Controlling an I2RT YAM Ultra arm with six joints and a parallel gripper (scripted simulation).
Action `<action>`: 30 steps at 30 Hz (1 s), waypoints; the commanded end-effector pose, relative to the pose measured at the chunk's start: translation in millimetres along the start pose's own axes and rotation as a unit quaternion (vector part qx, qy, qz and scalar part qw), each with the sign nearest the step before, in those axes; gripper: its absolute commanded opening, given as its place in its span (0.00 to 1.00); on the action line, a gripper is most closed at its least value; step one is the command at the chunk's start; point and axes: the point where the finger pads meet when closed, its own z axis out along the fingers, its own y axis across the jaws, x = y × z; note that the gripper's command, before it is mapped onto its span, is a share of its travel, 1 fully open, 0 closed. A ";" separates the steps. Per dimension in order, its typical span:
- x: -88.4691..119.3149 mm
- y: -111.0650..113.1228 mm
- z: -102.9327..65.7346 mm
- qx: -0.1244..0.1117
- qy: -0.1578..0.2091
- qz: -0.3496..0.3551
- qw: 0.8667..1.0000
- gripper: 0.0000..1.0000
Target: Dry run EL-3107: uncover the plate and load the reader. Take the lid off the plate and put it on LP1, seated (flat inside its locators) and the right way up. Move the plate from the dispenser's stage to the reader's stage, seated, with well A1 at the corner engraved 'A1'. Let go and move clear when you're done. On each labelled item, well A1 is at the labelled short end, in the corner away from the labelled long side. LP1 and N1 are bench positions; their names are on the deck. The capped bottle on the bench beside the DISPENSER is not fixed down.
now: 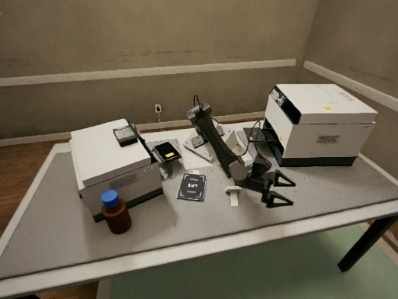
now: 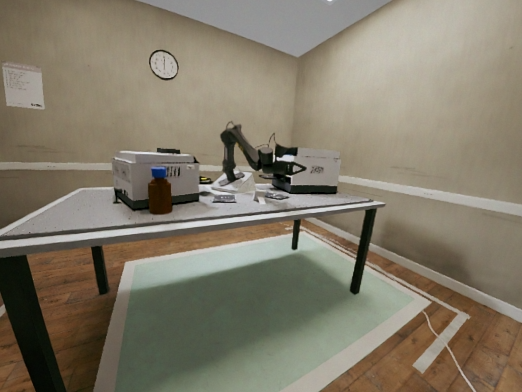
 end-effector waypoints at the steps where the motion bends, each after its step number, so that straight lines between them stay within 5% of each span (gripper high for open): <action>1: -25.3 -26.0 -11.4 0.024 0.014 -0.011 1.000 1.00; 7: -29.6 -27.6 -17.9 0.027 0.033 -0.008 0.999 1.00; 19: -17.9 -59.8 -65.2 0.062 0.101 0.005 0.993 1.00; 22: -22.5 -53.9 -62.4 0.059 0.108 0.006 0.992 1.00; 30: -13.9 -72.0 -99.1 0.084 0.159 0.017 0.984 1.00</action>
